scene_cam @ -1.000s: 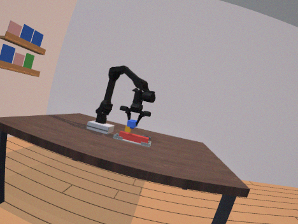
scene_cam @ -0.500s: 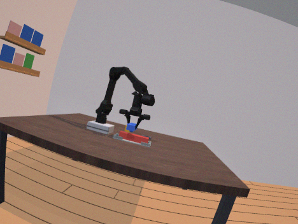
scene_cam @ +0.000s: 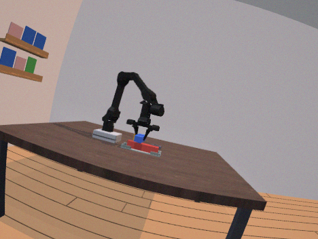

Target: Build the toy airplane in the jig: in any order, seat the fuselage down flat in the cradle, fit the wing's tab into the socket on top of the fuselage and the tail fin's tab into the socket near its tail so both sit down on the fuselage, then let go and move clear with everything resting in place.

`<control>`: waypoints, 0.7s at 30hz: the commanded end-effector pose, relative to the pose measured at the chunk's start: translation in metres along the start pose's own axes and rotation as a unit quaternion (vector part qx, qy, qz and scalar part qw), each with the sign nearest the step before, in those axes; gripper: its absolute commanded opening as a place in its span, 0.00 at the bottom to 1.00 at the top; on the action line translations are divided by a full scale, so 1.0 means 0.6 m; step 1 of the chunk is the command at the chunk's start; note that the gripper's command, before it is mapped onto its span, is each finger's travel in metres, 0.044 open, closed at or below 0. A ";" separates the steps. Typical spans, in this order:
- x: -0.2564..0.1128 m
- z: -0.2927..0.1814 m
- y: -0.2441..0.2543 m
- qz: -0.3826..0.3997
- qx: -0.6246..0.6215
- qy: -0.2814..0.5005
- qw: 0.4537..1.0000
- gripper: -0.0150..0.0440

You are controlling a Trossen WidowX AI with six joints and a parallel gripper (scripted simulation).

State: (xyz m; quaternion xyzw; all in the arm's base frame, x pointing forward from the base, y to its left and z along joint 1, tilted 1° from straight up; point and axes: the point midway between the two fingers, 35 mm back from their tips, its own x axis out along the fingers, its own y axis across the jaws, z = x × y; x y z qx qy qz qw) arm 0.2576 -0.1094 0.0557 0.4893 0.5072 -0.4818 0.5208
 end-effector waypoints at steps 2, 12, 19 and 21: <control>-0.001 0.000 0.000 0.001 0.000 0.000 1.000 0.54; -0.001 0.000 0.000 0.001 0.000 0.000 1.000 0.48; -0.001 0.000 0.000 0.001 0.000 0.000 1.000 0.79; -0.001 0.000 0.000 0.001 0.000 0.000 1.000 0.88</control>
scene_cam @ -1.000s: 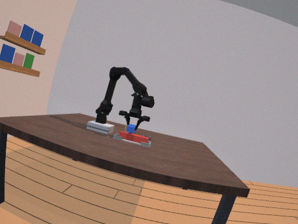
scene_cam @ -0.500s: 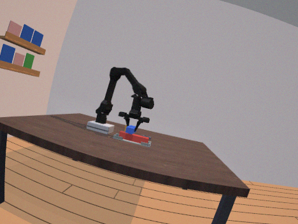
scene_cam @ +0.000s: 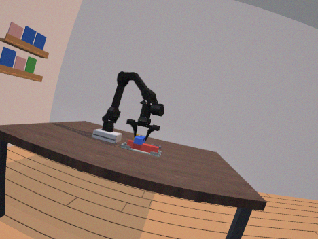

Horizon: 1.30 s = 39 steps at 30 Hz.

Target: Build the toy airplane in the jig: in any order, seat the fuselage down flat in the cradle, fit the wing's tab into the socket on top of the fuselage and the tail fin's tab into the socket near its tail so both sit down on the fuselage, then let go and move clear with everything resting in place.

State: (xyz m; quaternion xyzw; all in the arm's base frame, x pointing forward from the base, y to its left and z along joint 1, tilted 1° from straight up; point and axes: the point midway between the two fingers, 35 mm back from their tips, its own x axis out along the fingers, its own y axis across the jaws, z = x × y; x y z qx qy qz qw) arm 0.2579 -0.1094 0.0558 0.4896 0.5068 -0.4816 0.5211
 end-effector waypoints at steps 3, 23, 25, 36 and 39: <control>0.000 0.000 0.000 0.000 0.000 0.000 1.000 1.00; -0.142 0.002 0.007 -0.001 0.002 -0.002 1.000 1.00; -0.142 0.002 0.007 -0.001 -0.030 -0.002 1.000 1.00; -0.139 0.002 0.009 -0.002 -0.532 -0.001 0.847 1.00; -0.138 0.003 0.010 -0.002 -0.650 -0.001 0.760 1.00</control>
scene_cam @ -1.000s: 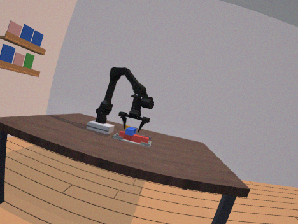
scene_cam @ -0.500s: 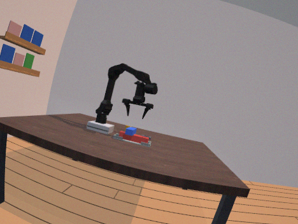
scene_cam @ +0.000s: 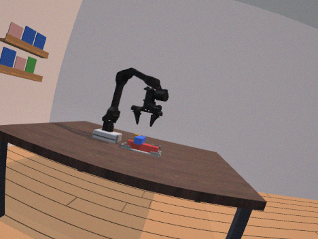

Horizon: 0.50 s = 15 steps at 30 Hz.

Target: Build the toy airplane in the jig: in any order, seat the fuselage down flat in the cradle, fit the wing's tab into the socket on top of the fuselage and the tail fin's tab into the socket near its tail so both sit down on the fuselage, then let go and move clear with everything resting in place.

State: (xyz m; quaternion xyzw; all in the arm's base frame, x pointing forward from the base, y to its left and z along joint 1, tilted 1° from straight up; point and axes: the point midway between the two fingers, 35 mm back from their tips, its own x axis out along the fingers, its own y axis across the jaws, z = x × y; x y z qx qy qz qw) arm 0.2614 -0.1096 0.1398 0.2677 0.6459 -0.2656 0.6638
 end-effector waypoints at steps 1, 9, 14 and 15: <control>0.002 0.001 0.000 -0.002 -0.369 0.002 0.929 1.00; 0.003 0.002 0.000 -0.002 -0.399 0.002 0.917 1.00; 0.003 0.002 0.000 -0.002 -0.399 0.002 0.917 1.00; 0.003 0.002 0.000 -0.002 -0.399 0.002 0.917 1.00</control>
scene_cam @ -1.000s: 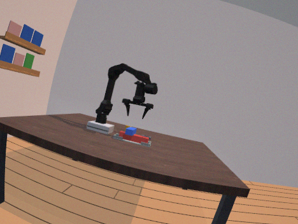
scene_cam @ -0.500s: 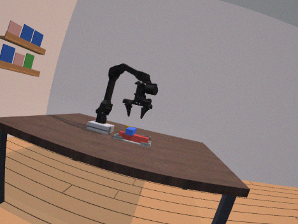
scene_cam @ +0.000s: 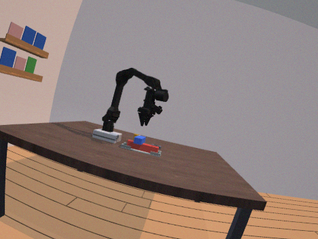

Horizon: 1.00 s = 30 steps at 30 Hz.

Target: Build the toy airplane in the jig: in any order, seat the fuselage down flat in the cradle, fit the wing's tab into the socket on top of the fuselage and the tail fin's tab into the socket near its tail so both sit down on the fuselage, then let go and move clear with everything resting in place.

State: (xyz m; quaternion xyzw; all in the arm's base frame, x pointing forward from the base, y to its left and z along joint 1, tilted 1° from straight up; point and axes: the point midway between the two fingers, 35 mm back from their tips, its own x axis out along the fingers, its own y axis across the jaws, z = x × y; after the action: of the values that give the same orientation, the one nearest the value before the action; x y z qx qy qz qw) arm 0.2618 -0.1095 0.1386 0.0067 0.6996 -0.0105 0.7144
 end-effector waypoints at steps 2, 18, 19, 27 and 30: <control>0.001 0.001 -0.001 -0.002 -0.036 0.000 0.999 1.00; -0.002 -0.019 0.215 -0.004 -0.067 -0.001 0.998 1.00; -0.002 -0.026 0.234 -0.005 -0.067 -0.001 0.998 1.00; -0.002 -0.099 0.367 0.007 -0.048 0.000 0.999 1.00; -0.002 -0.139 0.409 0.011 -0.040 0.003 0.999 1.00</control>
State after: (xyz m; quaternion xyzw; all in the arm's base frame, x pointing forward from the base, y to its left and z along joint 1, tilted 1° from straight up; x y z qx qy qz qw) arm 0.2100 0.1128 0.1380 -0.0245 0.6973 0.0289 0.7158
